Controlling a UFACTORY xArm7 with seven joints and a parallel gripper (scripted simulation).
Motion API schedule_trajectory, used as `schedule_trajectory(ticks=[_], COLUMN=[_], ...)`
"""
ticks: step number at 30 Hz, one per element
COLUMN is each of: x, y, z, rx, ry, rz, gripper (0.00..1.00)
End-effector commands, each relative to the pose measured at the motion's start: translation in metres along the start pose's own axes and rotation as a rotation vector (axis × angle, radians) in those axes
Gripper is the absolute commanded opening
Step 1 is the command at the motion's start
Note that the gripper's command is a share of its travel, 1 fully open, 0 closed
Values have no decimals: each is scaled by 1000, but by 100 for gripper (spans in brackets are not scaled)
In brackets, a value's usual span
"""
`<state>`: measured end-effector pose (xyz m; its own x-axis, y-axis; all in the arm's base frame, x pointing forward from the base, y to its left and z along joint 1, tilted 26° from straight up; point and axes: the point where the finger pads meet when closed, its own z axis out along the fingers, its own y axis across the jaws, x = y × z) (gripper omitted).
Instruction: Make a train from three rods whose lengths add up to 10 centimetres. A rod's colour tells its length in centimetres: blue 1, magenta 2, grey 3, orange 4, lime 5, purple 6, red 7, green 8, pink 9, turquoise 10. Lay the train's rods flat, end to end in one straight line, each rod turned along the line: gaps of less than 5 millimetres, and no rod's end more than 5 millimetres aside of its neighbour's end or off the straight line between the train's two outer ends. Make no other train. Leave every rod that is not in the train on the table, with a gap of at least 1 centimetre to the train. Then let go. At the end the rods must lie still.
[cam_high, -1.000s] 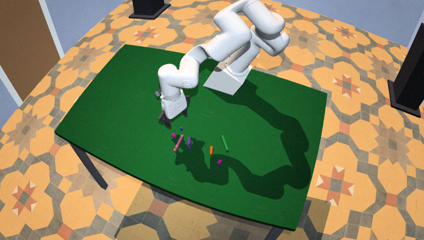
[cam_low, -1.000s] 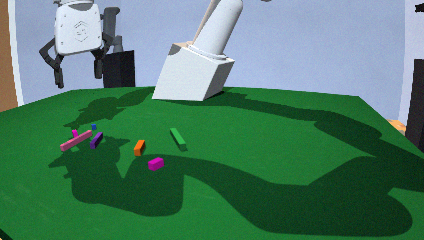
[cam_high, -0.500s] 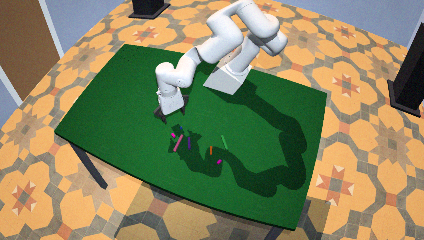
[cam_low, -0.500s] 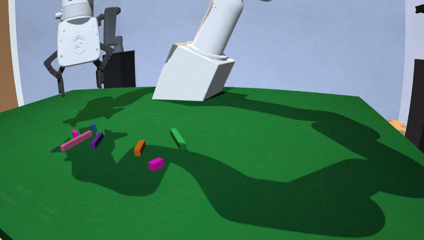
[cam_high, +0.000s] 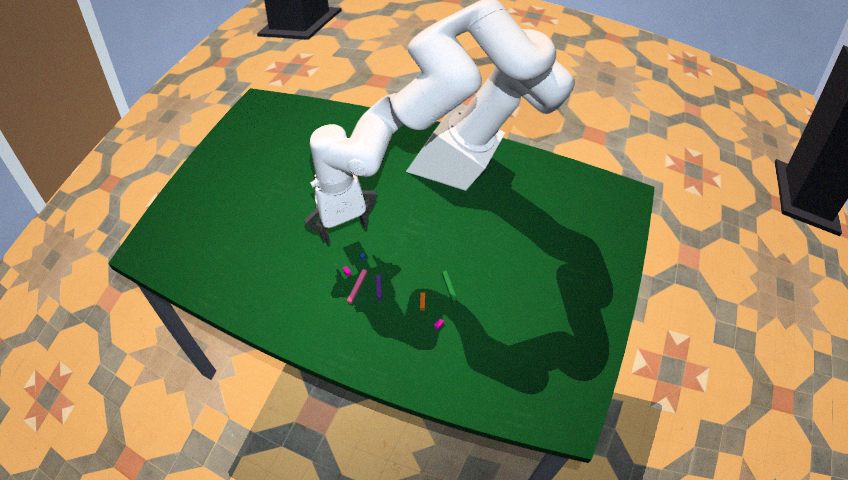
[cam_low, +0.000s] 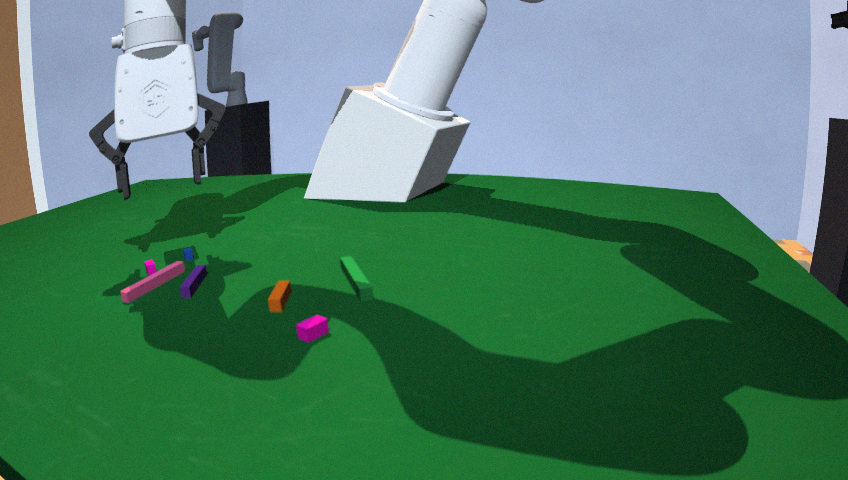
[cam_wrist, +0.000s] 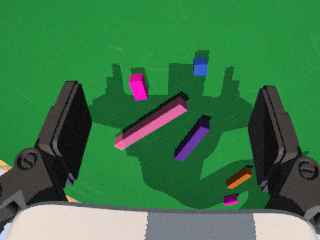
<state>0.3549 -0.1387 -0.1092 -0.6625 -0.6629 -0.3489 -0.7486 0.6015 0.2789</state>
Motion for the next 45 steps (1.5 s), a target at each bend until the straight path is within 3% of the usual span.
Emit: schedule_trajectory(ticks=[1, 45], x=[5, 12], y=[-2, -1], z=[1, 5], rx=[6, 8], ry=[0, 1], rz=[29, 69], gripper=[100, 100])
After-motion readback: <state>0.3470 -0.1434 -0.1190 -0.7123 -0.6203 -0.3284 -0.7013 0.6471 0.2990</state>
